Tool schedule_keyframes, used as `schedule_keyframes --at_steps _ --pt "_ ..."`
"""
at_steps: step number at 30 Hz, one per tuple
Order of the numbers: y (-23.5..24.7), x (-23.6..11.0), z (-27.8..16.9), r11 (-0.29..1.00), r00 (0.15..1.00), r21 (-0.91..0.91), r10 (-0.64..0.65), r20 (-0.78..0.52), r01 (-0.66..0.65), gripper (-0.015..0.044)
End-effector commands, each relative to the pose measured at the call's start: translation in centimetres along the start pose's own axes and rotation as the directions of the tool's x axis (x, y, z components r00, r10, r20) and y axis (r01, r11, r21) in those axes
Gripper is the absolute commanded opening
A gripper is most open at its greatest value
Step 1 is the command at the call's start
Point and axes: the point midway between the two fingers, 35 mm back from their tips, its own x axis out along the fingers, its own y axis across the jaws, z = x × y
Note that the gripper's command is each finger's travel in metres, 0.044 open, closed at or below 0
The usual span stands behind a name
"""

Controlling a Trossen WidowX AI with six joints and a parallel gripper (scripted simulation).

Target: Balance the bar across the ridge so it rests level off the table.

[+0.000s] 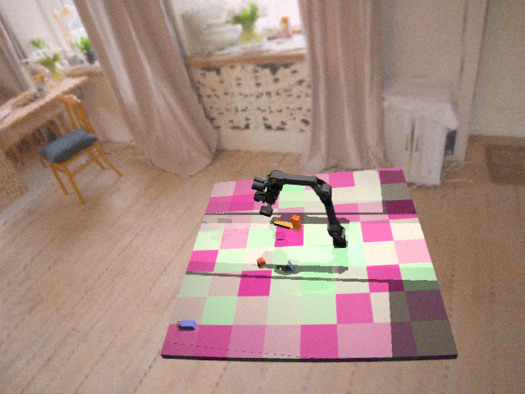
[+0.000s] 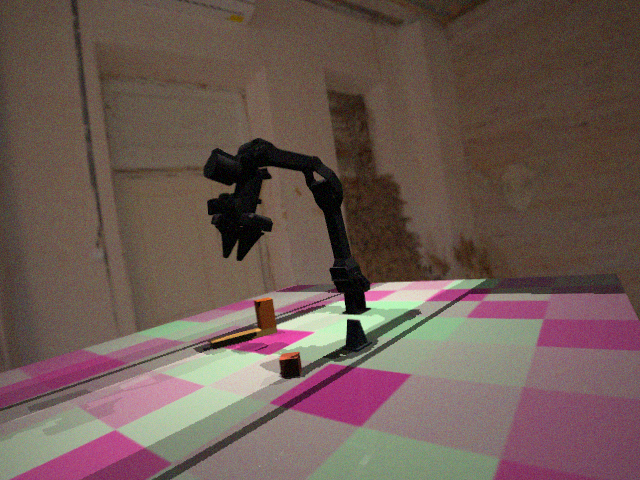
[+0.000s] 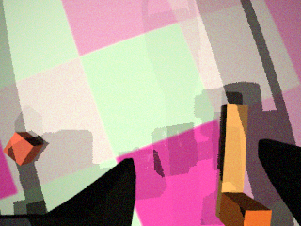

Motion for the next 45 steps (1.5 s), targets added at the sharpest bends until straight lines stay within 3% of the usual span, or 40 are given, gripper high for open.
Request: schedule_keyframes --at_steps 1,21,28,45 --pt "-1.6 1.3 -0.8 1.0 0.998 0.024 0.004 -0.064 -0.002 0.0315" --pt "-9.3 5.3 -5.7 0.976 0.943 0.215 0.101 -0.316 -0.033 0.0315" --pt "-9.7 6.2 -6.2 0.972 0.937 0.232 0.114 -0.331 -0.036 0.0315" --pt "-8.6 16.0 -9.6 0.972 0.937 0.232 0.114 -0.331 -0.036 0.0315"
